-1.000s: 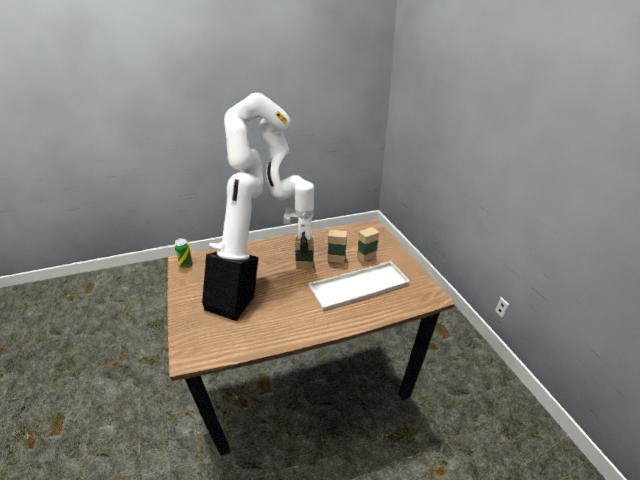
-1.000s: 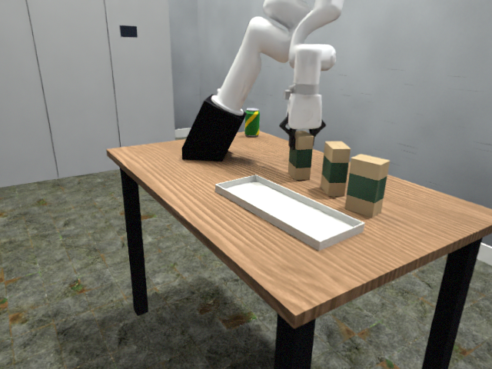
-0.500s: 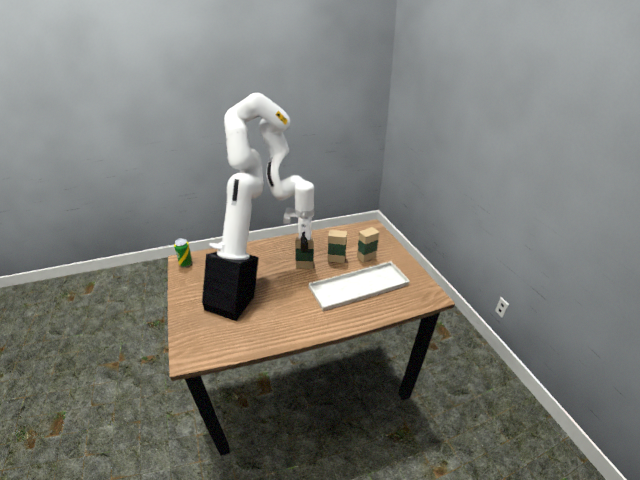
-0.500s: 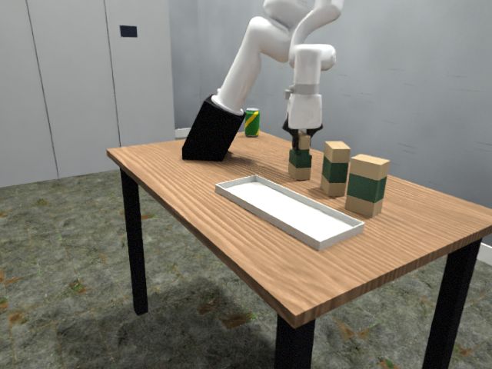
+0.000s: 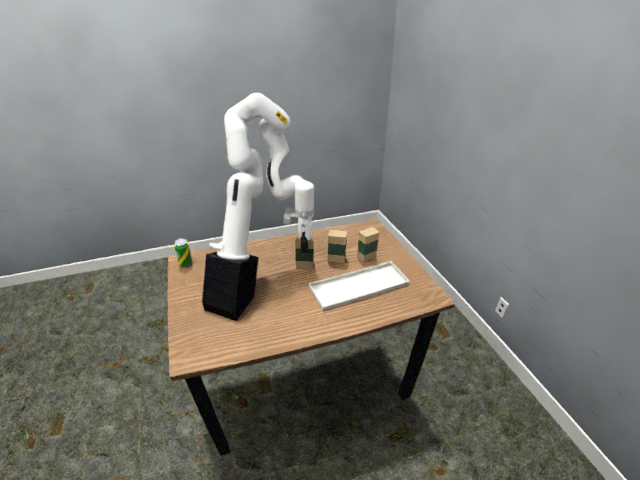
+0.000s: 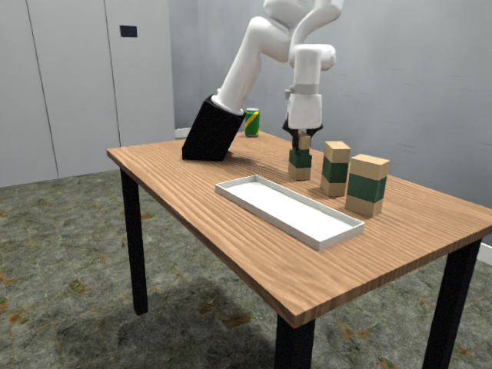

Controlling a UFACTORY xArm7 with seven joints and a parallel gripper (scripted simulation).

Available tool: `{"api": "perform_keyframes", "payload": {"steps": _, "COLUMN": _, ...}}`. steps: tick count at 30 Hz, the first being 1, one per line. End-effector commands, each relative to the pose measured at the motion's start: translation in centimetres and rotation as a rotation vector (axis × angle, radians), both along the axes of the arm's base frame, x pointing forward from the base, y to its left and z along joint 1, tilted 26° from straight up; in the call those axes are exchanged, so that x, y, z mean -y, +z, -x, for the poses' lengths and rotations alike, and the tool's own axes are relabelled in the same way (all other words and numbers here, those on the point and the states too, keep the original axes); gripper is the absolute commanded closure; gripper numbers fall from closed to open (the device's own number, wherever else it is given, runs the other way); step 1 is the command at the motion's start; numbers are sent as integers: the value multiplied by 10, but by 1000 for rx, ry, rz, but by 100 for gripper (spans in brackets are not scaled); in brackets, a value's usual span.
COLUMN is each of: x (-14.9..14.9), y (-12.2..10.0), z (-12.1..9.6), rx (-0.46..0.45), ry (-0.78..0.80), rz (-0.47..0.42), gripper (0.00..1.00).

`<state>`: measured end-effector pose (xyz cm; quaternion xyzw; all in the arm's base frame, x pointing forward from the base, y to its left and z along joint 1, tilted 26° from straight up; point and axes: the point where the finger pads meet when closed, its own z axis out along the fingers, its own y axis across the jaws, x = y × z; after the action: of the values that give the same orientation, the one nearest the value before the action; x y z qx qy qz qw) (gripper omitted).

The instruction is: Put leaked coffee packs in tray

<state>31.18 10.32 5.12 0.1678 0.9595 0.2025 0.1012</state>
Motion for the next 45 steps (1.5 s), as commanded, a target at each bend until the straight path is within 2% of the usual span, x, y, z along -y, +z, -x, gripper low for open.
{"api": "perform_keyframes", "payload": {"steps": 1, "x": 0, "y": 0, "z": 0, "rx": 1, "ry": 0, "rz": 0, "gripper": 75}}
{"api": "perform_keyframes", "payload": {"steps": 23, "x": 1, "y": 3, "z": 1, "rx": 1, "ry": 0, "rz": 0, "gripper": 75}}
{"api": "perform_keyframes", "payload": {"steps": 40, "x": 17, "y": 44, "z": 12, "rx": 1, "ry": 0, "rz": 0, "gripper": 75}}
{"api": "perform_keyframes", "payload": {"steps": 45, "x": 19, "y": 49, "z": 14, "rx": 1, "ry": 0, "rz": 0, "gripper": 75}}
